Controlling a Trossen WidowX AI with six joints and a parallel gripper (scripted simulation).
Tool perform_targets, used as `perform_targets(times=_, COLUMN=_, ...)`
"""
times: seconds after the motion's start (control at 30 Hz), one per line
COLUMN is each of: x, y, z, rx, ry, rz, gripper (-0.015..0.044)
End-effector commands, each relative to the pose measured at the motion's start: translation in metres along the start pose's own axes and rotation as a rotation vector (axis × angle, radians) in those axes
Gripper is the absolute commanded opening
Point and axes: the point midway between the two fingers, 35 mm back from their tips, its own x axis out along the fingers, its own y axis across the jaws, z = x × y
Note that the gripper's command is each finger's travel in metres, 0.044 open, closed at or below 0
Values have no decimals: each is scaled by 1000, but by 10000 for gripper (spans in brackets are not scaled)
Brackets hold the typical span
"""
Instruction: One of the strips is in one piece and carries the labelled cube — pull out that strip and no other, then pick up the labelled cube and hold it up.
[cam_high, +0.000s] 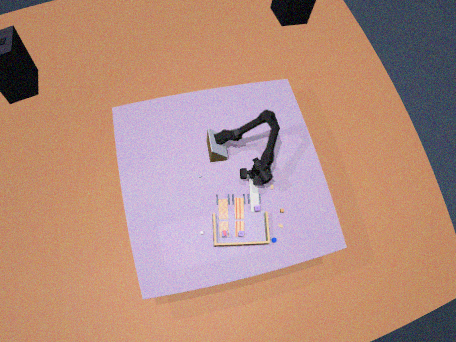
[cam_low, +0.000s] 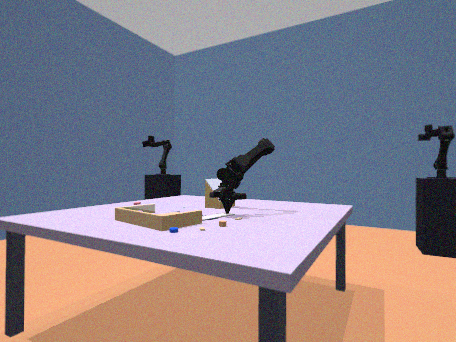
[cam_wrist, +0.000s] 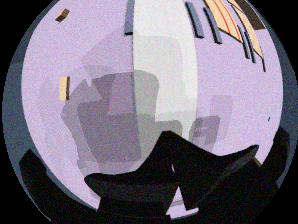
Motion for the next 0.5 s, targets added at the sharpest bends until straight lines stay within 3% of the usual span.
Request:
perform_targets(times=0.0, x=4, y=-2, z=-13, rx=10, ry=22, rz=-4, gripper=0)
perform_targets(times=0.47, x=4, y=-2, z=-30, rx=11, ry=23, rz=-4, gripper=0)
